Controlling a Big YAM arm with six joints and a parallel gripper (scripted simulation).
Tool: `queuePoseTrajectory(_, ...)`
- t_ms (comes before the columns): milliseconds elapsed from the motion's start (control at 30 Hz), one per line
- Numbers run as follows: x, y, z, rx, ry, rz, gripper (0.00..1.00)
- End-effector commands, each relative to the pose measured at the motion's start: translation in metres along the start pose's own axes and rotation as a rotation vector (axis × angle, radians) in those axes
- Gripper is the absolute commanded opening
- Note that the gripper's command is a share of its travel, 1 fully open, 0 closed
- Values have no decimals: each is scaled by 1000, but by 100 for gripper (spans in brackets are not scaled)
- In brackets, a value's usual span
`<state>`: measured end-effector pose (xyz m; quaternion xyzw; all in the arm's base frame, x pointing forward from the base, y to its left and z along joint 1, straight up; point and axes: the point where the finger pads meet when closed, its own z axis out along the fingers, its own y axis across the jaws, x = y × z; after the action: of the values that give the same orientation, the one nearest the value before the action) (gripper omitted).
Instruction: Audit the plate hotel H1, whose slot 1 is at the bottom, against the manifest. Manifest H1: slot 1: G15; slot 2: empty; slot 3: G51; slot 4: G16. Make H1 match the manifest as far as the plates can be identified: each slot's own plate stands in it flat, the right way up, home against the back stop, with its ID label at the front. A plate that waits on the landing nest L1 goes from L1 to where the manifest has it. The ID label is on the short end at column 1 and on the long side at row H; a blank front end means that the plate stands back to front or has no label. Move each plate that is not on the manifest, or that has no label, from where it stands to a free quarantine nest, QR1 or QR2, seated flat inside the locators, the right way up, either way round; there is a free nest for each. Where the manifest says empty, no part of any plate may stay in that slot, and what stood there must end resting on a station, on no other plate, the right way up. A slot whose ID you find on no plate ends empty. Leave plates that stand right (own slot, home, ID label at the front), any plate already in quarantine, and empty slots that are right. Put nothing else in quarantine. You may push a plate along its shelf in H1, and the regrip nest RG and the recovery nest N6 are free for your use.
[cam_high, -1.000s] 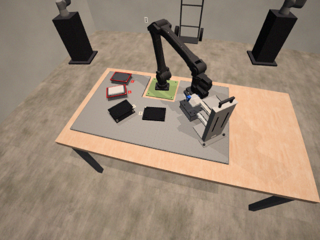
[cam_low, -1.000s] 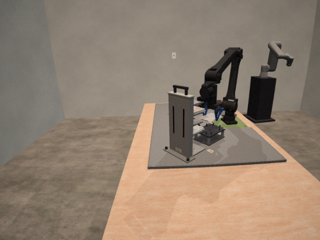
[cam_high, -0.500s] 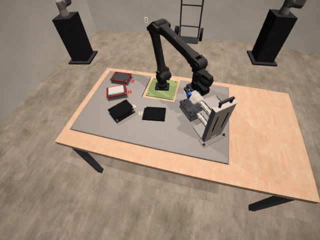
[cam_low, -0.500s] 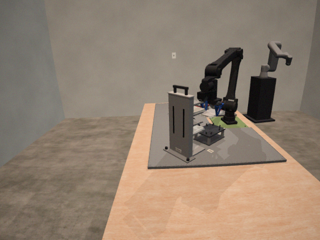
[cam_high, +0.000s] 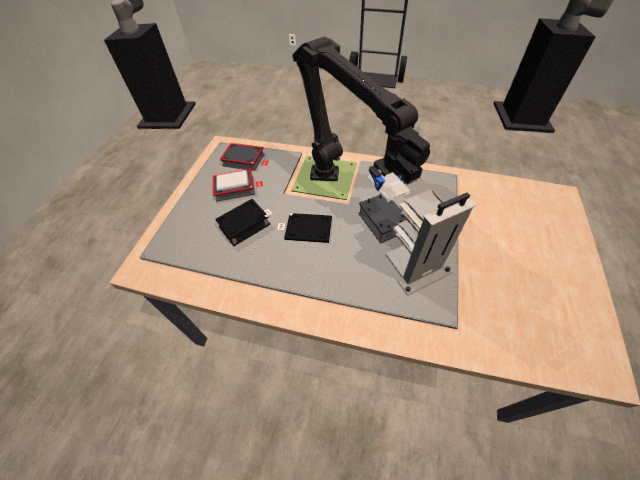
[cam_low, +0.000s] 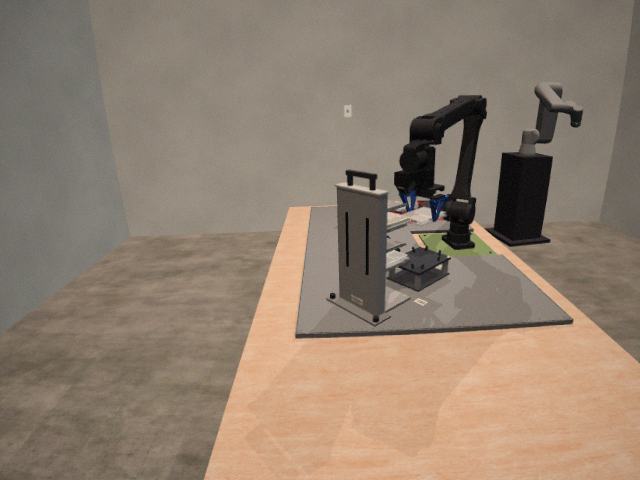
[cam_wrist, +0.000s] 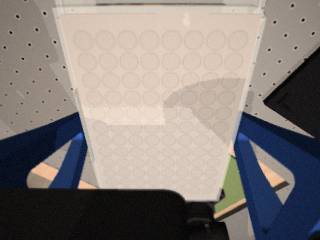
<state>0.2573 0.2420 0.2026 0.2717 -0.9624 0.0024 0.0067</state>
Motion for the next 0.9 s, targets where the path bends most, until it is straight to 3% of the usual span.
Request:
queuePoseTrajectory(0, -16, 5, -48, -18, -97, -6, 86)
queuePoseTrajectory(133, -15, 5, -59, -18, -97, -6, 86)
queuePoseTrajectory(233, -17, 6, -56, -15, -80, -6, 86)
queuePoseTrajectory(567, -12, 4, -87, -19, -97, -6, 86)
queuePoseTrajectory(767, -14, -8, -87, -20, -102, 54, 86)
queuePoseTrajectory(867, -2, -20, -67, -9, -50, 104, 86)
